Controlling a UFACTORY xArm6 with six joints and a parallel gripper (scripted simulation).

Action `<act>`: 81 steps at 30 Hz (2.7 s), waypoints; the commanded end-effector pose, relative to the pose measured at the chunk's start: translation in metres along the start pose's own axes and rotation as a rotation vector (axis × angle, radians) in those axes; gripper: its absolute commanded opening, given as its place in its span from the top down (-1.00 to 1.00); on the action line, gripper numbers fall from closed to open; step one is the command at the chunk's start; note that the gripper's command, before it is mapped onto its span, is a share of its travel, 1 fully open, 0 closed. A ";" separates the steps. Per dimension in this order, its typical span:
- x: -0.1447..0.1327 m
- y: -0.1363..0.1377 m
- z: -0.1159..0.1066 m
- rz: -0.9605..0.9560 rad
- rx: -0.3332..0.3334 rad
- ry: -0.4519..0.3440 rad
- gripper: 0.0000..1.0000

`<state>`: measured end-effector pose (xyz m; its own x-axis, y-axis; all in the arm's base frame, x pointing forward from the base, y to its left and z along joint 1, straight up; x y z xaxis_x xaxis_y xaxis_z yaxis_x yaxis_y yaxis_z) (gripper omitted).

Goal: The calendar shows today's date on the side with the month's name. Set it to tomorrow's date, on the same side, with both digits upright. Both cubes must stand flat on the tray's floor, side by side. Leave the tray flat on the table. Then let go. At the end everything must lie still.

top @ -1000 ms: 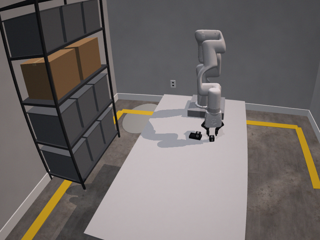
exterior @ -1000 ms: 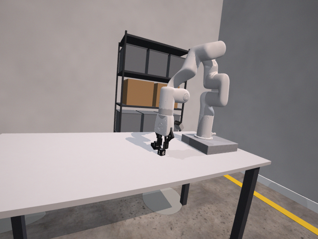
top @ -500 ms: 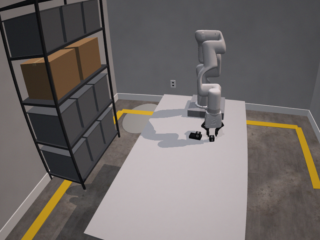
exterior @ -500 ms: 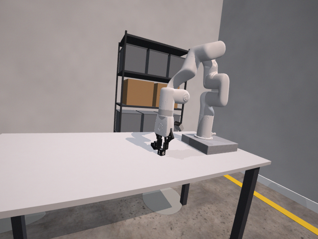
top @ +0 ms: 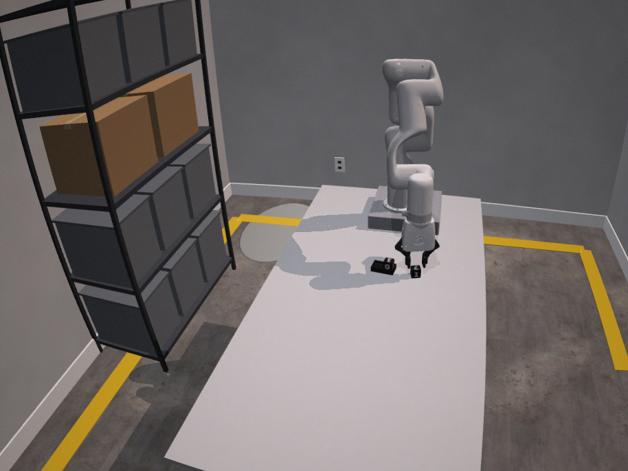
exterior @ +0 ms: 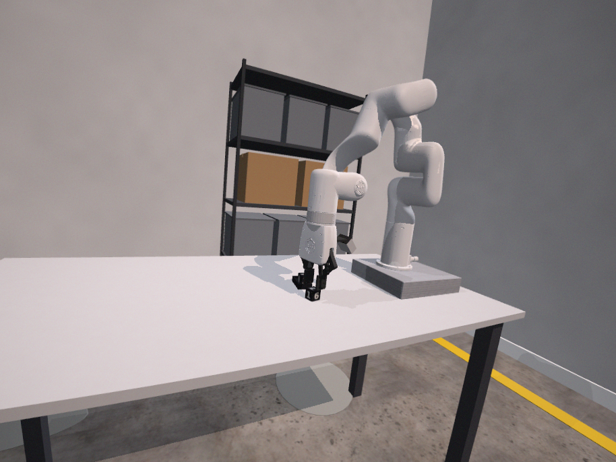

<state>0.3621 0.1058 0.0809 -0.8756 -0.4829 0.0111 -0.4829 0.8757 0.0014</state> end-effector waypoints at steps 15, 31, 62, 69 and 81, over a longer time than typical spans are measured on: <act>-0.001 0.000 -0.001 0.000 0.001 -0.004 0.05; -0.003 -0.001 -0.001 0.000 0.001 -0.004 0.05; -0.003 -0.001 -0.001 0.000 0.001 -0.004 0.05; -0.003 -0.001 -0.001 0.000 0.001 -0.004 0.05; -0.003 -0.001 0.007 0.000 0.001 -0.004 0.05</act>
<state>0.3636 0.1063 0.0763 -0.8756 -0.4829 0.0106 -0.4829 0.8757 0.0013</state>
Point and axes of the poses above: the point where the finger pads meet when closed, its own z axis out along the fingers, its own y axis across the jaws, x = y × z, the point moved 8 cm from there along -z, back along the fingers, and after that the axes turned 13 degrees about -z, right-handed, at the moved point
